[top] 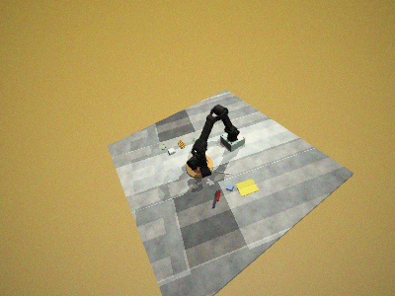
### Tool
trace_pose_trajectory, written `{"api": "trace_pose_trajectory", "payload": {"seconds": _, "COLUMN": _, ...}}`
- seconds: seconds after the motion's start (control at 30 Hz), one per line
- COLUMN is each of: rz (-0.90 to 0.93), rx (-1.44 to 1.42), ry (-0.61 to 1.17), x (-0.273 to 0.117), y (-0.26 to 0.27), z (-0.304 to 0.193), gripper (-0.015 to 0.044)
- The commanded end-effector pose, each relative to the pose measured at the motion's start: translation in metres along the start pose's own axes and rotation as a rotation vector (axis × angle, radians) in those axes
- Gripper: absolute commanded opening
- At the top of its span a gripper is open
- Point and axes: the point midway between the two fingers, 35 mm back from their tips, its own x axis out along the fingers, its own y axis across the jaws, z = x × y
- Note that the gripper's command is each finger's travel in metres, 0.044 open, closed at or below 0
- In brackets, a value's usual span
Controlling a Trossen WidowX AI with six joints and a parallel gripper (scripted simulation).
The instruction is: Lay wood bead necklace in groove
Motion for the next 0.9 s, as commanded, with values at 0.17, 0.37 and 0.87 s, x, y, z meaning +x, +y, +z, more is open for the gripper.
{"api": "trace_pose_trajectory", "payload": {"seconds": 0.17, "rz": 0.004, "rx": 0.005, "ry": -0.002, "x": 0.0043, "y": 0.0025, "z": 0.0015, "gripper": 0.0}}
{"api": "trace_pose_trajectory", "payload": {"seconds": 0.37, "rz": 0.004, "rx": 0.001, "ry": -0.004, "x": 0.0014, "y": 0.0024, "z": 0.0015, "gripper": 0.0079}}
{"api": "trace_pose_trajectory", "payload": {"seconds": 0.87, "rz": 0.004, "rx": 0.004, "ry": -0.002, "x": -0.0008, "y": 0.0023, "z": 0.0011, "gripper": 0.044}}
